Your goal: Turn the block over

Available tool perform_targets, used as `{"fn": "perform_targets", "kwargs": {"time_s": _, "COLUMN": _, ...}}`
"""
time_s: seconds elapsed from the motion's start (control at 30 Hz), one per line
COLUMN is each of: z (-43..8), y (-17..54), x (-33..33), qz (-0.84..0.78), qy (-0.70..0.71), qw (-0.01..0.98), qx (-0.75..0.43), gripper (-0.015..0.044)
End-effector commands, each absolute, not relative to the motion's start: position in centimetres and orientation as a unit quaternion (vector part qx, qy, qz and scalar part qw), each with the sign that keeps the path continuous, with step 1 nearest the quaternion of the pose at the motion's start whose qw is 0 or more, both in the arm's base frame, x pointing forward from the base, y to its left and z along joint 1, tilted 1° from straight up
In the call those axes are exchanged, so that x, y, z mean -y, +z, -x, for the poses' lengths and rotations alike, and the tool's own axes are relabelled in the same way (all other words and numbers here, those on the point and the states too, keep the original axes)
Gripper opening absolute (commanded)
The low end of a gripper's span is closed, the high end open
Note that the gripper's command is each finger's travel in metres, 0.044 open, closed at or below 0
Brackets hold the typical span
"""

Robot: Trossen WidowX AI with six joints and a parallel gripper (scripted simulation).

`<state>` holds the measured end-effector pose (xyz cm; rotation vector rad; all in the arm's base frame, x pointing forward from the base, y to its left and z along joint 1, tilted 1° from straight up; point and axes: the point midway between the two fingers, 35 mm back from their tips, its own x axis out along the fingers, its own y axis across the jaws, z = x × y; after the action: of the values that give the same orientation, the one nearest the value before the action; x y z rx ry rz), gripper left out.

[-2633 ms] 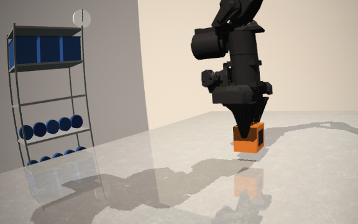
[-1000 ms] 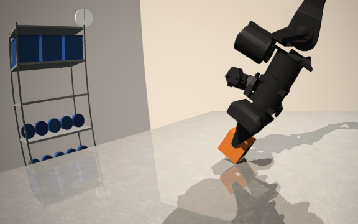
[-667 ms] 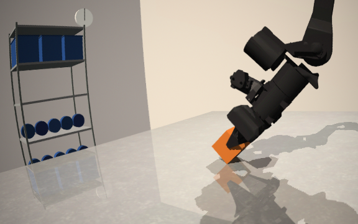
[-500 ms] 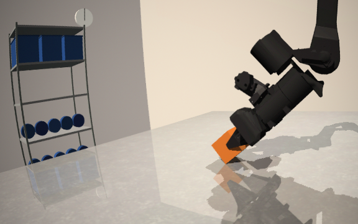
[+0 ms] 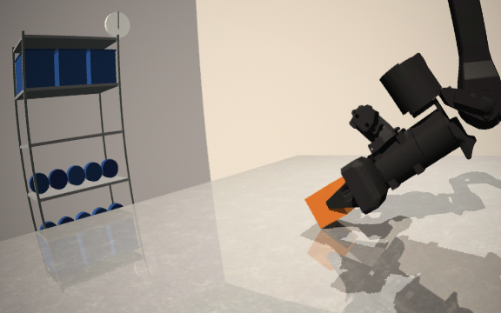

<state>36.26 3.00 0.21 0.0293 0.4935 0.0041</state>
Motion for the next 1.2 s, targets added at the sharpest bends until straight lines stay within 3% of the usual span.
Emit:
{"fn": "perform_targets", "kwargs": {"time_s": 0.0, "z": -36.07, "y": 0.50, "x": -2.90, "qz": -0.011, "qy": 0.000, "qw": 0.974, "qx": -0.227, "gripper": 0.0000}}
{"fn": "perform_targets", "kwargs": {"time_s": 0.43, "z": -36.06, "y": 0.52, "x": -2.90, "qz": -0.011, "qy": 0.000, "qw": 0.974, "qx": -0.226, "gripper": 0.0000}}
{"fn": "perform_targets", "kwargs": {"time_s": 0.97, "z": -36.06, "y": 0.52, "x": -2.90, "qz": -0.011, "qy": 0.000, "qw": 0.974, "qx": -0.226, "gripper": 0.0420}}
{"fn": "perform_targets", "kwargs": {"time_s": 1.17, "z": -36.06, "y": 0.52, "x": -2.90, "qz": -0.011, "qy": 0.000, "qw": 0.974, "qx": -0.226, "gripper": 0.0440}}
